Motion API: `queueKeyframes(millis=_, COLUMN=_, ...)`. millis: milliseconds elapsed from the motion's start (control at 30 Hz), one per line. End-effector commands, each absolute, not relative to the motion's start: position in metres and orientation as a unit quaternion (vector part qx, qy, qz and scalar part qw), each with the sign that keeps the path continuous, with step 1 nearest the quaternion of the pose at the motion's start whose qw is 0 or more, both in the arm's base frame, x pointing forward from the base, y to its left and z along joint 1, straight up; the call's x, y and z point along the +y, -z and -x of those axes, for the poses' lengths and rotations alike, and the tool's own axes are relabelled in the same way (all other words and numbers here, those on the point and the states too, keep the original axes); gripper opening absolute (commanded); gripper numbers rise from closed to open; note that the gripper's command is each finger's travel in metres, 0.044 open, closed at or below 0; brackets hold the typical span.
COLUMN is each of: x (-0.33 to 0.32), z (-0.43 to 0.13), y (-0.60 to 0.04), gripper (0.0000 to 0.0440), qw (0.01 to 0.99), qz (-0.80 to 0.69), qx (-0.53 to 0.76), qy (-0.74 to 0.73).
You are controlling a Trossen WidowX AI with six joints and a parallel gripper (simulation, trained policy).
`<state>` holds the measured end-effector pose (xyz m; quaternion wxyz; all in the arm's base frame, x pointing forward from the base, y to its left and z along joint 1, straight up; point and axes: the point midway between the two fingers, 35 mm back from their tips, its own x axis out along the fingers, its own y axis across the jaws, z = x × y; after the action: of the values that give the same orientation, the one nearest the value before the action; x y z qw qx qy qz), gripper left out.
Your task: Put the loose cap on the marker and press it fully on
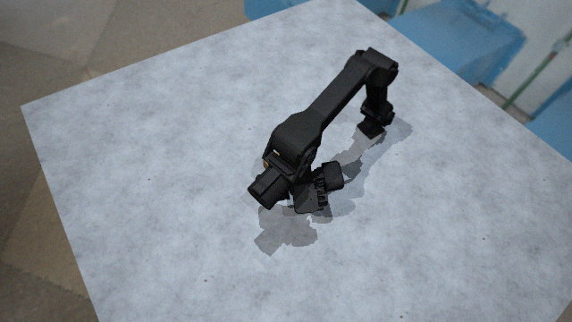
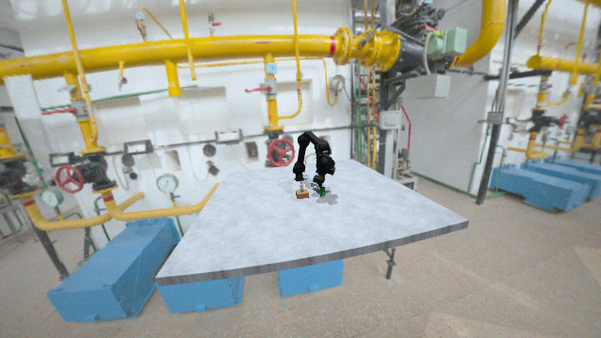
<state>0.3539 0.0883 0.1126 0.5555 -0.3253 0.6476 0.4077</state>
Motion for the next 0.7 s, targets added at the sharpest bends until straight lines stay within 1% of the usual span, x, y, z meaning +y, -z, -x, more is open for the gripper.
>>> queueKeyframes(millis=0, x=0.091, z=-0.350, y=-0.096, gripper=0.0289, qw=0.538, qz=0.337, qx=0.651, qy=-0.416)
queueKeyframes(millis=467, x=0.096, z=-0.344, y=-0.060, gripper=0.0254, qw=0.513, qz=0.370, qx=0.639, qy=-0.438)
queueKeyframes(millis=567, x=0.096, z=-0.343, y=-0.057, gripper=0.0225, qw=0.510, qz=0.378, qx=0.635, qy=-0.440)
queueKeyframes(millis=600, x=0.096, z=-0.343, y=-0.057, gripper=0.0209, qw=0.510, qz=0.381, qx=0.633, qy=-0.440)
queueKeyframes(millis=667, x=0.096, z=-0.344, y=-0.058, gripper=0.0159, qw=0.512, qz=0.387, qx=0.629, qy=-0.438)
